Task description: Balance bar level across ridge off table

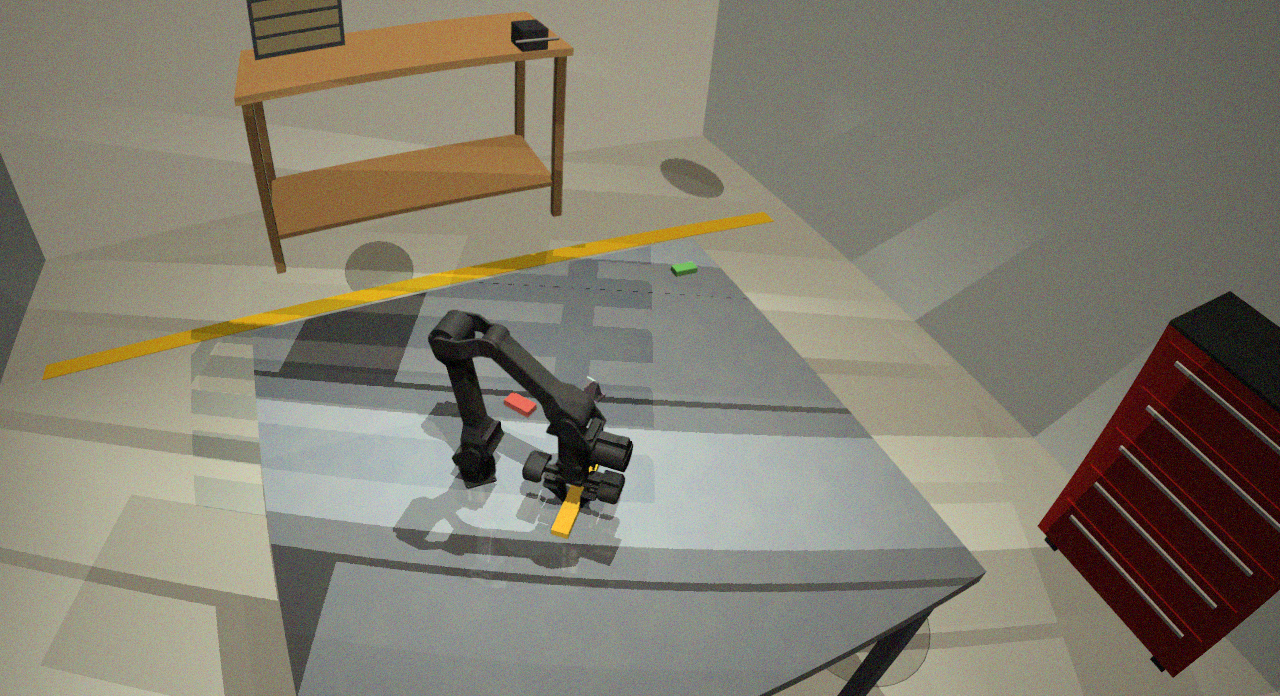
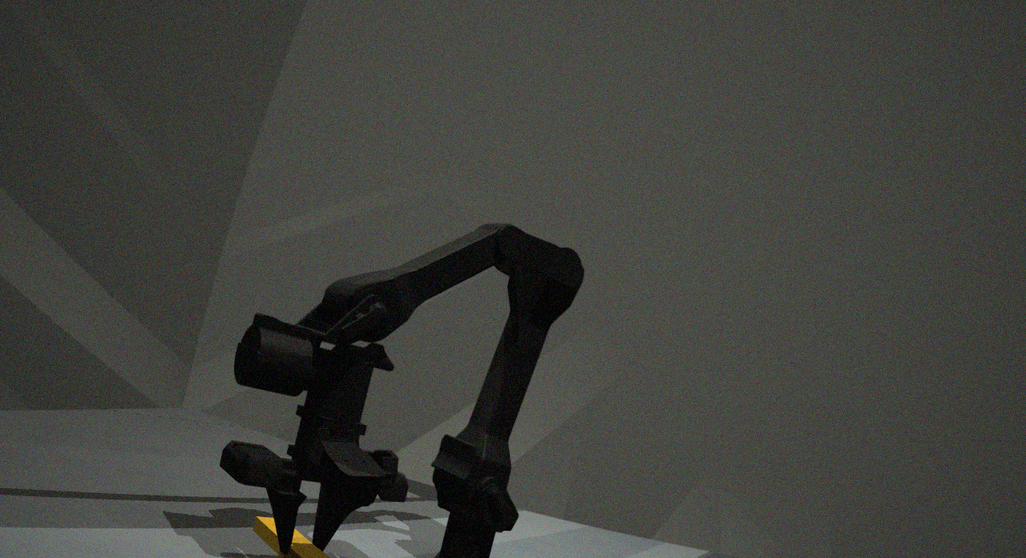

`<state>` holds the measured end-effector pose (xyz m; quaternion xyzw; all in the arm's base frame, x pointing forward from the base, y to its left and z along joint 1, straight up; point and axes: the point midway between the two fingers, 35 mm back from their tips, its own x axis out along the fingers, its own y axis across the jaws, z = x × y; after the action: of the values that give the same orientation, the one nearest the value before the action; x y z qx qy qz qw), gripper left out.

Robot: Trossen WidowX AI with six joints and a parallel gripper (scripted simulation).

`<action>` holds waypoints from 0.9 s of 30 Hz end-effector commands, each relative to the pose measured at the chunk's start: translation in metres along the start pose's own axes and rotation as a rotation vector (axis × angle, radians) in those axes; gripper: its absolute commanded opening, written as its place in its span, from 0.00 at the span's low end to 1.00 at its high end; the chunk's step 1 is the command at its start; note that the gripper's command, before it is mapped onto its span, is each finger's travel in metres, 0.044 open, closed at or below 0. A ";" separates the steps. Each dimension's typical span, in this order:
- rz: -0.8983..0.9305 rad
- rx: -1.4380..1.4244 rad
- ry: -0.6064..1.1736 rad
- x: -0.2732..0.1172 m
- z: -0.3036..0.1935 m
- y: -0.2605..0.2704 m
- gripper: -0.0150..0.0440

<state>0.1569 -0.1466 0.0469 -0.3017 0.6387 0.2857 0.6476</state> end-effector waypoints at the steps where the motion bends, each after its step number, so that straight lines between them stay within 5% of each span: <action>1: -0.002 0.000 0.000 -0.006 0.000 -0.001 0.25; 27: 0.000 0.004 0.002 -0.072 0.000 -0.005 0.25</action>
<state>0.1585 -0.1481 0.1082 -0.2968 0.6407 0.2908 0.6456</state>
